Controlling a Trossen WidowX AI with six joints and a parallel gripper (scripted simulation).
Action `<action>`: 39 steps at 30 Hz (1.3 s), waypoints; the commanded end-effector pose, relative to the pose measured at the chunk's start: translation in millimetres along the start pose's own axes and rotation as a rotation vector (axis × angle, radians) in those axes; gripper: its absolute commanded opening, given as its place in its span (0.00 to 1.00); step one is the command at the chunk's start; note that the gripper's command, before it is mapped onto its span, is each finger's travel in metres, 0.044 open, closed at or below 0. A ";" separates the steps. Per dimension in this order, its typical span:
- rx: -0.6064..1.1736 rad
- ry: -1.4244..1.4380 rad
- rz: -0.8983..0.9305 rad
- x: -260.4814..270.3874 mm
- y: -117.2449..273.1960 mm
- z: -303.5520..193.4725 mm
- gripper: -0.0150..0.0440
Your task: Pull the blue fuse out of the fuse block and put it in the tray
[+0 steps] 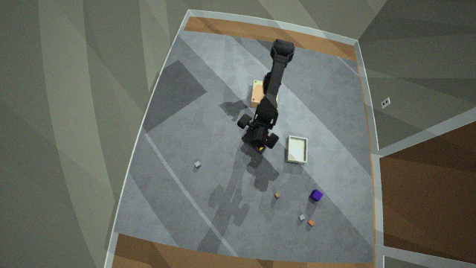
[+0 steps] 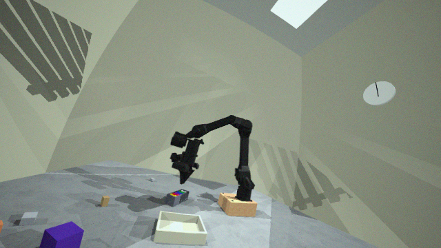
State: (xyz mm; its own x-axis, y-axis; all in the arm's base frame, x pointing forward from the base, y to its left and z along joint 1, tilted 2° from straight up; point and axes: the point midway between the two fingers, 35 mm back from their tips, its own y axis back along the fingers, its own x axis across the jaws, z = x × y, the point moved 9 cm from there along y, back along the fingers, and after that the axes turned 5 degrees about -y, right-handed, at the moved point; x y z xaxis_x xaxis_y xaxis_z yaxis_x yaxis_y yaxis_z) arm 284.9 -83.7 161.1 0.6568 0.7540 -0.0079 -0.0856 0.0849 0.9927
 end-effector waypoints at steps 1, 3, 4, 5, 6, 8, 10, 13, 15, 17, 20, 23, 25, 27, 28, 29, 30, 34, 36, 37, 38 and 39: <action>0.056 -0.092 0.007 -3.1 -6.1 2.4 0.37; 0.056 -0.092 0.007 -2.9 -6.1 3.3 0.37; 0.056 -0.092 0.007 -2.8 -6.2 3.8 0.37; 0.056 -0.092 0.007 -2.8 -6.2 3.8 0.37; 0.056 -0.092 0.007 -2.8 -6.3 3.8 0.37; 0.056 -0.092 0.007 -2.8 -7.1 3.8 0.37; 0.056 -0.092 0.007 -2.8 -8.6 3.8 0.37; 0.056 -0.092 0.007 -2.7 -11.4 3.7 0.37; 0.056 -0.092 0.007 -2.7 -13.4 3.6 0.37; 0.056 -0.092 0.007 -2.6 -15.4 3.6 0.37; 0.056 -0.092 0.007 -2.6 -18.3 3.5 0.37; 0.056 -0.092 0.007 -2.5 -21.3 3.4 0.37; 0.056 -0.092 0.007 -2.5 -23.2 3.3 0.37; 0.056 -0.092 0.007 -2.5 -25.2 3.2 0.37; 0.056 -0.092 0.007 -2.5 -26.2 3.2 0.37; 0.056 -0.092 0.007 -2.5 -27.1 3.1 0.37; 0.056 -0.092 0.007 -2.5 -28.1 3.1 0.37; 0.056 -0.092 0.007 -2.5 -32.0 3.0 0.37; 0.056 -0.092 0.007 -2.5 -33.9 2.9 0.37; 0.056 -0.092 0.007 -2.5 -34.9 2.9 0.37; 0.056 -0.092 0.007 -2.5 -35.9 2.8 0.37; 0.056 -0.092 0.007 -2.5 -36.6 2.8 0.37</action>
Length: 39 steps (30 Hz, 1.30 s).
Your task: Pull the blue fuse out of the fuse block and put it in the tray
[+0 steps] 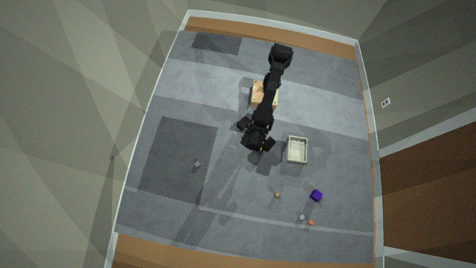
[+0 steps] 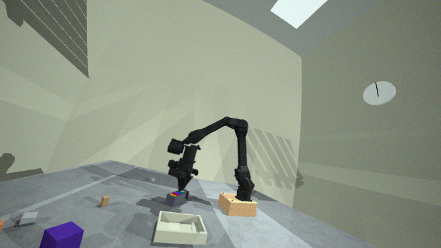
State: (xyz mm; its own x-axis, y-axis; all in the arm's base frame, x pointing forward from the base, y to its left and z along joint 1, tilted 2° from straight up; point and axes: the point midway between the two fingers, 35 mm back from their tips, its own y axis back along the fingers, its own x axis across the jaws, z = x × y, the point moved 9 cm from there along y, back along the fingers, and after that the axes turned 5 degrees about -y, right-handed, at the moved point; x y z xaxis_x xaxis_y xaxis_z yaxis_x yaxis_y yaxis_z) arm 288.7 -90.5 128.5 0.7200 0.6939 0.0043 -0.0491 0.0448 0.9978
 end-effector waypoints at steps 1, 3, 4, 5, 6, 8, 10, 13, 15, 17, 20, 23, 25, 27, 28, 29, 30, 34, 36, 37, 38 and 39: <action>0.002 -0.004 0.003 -0.1 -3.9 -0.3 0.37; 0.002 -0.004 0.003 -0.1 -4.0 -0.3 0.37; 0.002 -0.004 0.003 -0.1 -4.0 -0.3 0.37; 0.002 -0.004 0.003 -0.1 -4.0 -0.3 0.37; 0.002 -0.004 0.003 -0.1 -4.0 -0.3 0.37; 0.002 -0.004 0.003 -0.1 -4.0 -0.3 0.37; 0.002 -0.004 0.003 -0.1 -4.0 -0.3 0.37; 0.002 -0.004 0.003 -0.1 -4.2 -0.3 0.37; 0.002 -0.004 0.003 -0.1 -5.0 -0.3 0.37; 0.002 -0.004 0.003 -0.1 -6.3 -0.3 0.37; 0.002 -0.004 0.002 -0.1 -9.0 -0.3 0.37; 0.002 -0.004 0.002 -0.1 -11.8 -0.4 0.37; 0.002 -0.004 0.002 -0.1 -13.5 -0.4 0.37; 0.002 -0.004 0.002 -0.1 -14.1 -0.4 0.37; 0.002 -0.004 0.002 -0.1 -14.1 -0.4 0.37; 0.002 -0.004 0.002 -0.1 -14.1 -0.4 0.37; 0.002 -0.002 -0.001 -0.2 -13.0 -0.4 0.36; 0.002 -0.002 -0.001 -0.2 -13.0 -0.4 0.31; 0.002 -0.002 -0.001 -0.2 -13.0 -0.4 0.29; 0.002 -0.002 -0.001 -0.2 -13.0 -0.4 0.28; 0.002 -0.002 -0.001 -0.2 -13.0 -0.4 0.27; 0.002 -0.002 -0.001 -0.2 -13.0 -0.4 0.26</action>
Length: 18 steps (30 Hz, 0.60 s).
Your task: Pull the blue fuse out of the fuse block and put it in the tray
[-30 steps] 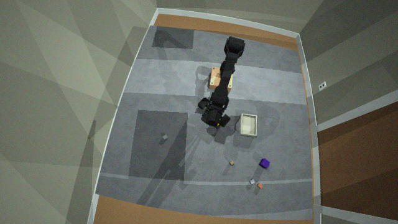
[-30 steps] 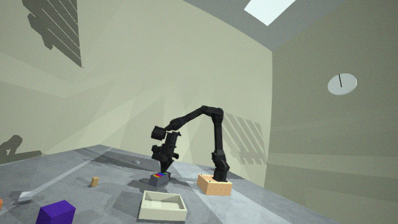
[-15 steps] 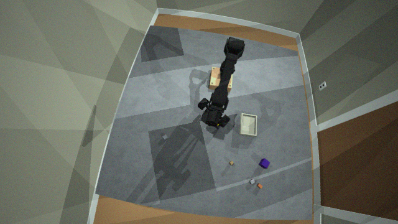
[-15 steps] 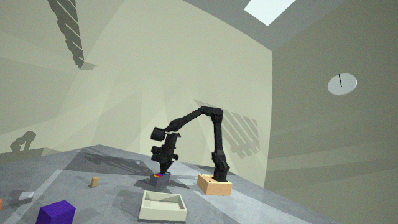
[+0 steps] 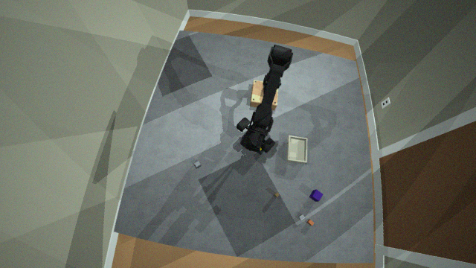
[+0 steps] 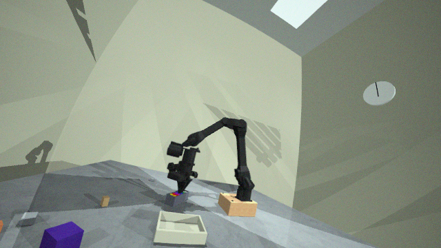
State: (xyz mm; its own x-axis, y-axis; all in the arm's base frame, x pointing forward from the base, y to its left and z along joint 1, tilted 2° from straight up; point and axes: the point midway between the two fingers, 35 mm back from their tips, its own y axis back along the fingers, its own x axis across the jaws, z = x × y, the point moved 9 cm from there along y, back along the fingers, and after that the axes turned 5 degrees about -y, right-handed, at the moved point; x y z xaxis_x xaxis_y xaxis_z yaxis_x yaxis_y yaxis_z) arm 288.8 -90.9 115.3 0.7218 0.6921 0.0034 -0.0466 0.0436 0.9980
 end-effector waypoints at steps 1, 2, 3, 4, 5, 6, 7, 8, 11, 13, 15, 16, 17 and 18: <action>-0.001 0.000 0.000 0.0 0.3 0.1 0.25; -0.001 0.000 0.000 0.0 0.3 0.1 0.25; -0.001 0.000 0.000 0.0 0.3 0.1 0.25; -0.001 0.000 0.000 0.1 0.4 0.1 0.25; -0.001 0.000 0.000 0.1 0.6 0.2 0.25; -0.001 0.000 0.000 0.1 1.0 0.2 0.25; -0.001 0.000 0.000 0.1 1.5 0.2 0.25; -0.001 0.000 0.000 0.1 2.0 0.2 0.25; -0.001 0.000 0.000 0.1 3.4 0.3 0.25; -0.001 0.000 0.000 0.2 4.4 0.4 0.25; -0.001 0.000 0.001 0.2 5.4 0.4 0.25; -0.001 0.000 0.001 0.2 5.9 0.5 0.25; -0.001 0.000 0.001 0.2 6.4 0.5 0.25; -0.001 0.000 0.001 0.2 6.8 0.5 0.25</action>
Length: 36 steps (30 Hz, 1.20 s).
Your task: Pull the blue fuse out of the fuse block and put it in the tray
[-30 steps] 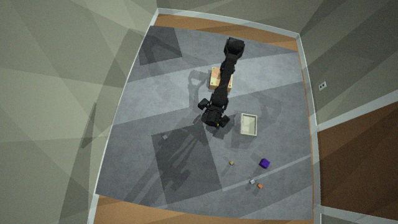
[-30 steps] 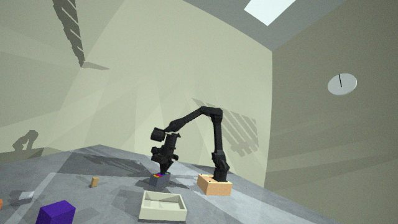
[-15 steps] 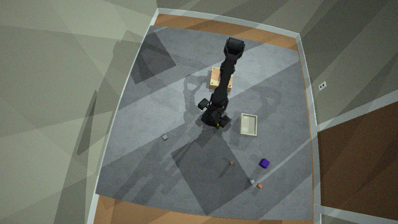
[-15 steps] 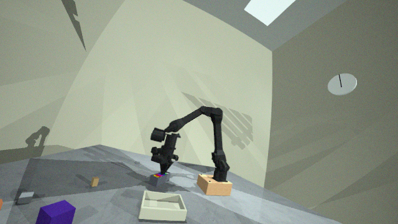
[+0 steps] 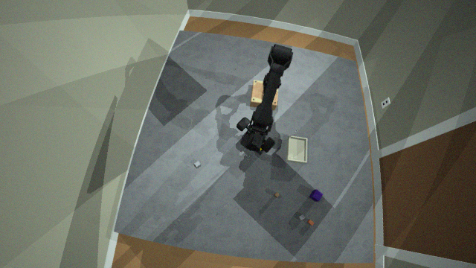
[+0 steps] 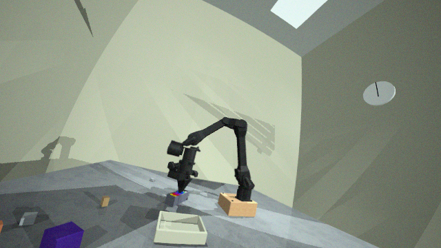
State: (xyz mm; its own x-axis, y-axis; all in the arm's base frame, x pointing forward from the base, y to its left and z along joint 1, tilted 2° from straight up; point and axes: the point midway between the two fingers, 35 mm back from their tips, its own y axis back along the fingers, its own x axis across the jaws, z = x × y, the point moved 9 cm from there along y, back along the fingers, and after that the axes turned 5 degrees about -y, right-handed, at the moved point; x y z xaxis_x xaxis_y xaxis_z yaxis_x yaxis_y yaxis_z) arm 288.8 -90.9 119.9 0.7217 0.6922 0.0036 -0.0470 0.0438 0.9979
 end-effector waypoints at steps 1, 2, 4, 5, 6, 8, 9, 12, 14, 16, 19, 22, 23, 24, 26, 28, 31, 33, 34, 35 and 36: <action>0.000 0.000 0.000 0.2 2.7 0.3 0.25; 0.000 0.000 0.001 0.2 3.2 0.3 0.25; 0.000 0.000 0.001 0.2 4.1 0.3 0.25; 0.000 0.000 0.001 0.2 4.6 0.4 0.25; 0.000 0.000 0.001 0.2 5.1 0.4 0.25; 0.000 0.000 0.001 0.2 6.1 0.4 0.25; 0.000 0.000 0.001 0.2 6.6 0.4 0.25; 0.000 0.000 0.001 0.3 8.1 0.5 0.25; 0.000 -0.001 0.001 0.3 9.1 0.5 0.25; 0.000 -0.001 0.001 0.3 10.0 0.5 0.25; 0.000 -0.001 0.001 0.3 11.5 0.6 0.25; 0.000 -0.001 0.001 0.3 13.0 0.6 0.25; 0.000 -0.001 0.002 0.3 13.5 0.6 0.25; 0.000 -0.001 0.002 0.3 14.0 0.6 0.25; 0.000 -0.001 0.002 0.3 15.0 0.6 0.25; 0.000 -0.001 0.002 0.3 16.0 0.6 0.25; 0.000 -0.001 0.002 0.3 17.5 0.6 0.25; 0.000 -0.001 0.002 0.2 18.5 0.6 0.25; 0.000 -0.001 0.002 0.2 19.0 0.6 0.25; 0.000 -0.001 0.002 0.2 19.5 0.6 0.25; 0.000 -0.001 0.002 0.2 20.0 0.6 0.25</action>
State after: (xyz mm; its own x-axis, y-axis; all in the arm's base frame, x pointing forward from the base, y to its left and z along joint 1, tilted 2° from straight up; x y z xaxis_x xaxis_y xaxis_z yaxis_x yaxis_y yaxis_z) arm 288.2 -90.4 137.6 0.7211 0.6928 0.0041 -0.0475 0.0436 0.9979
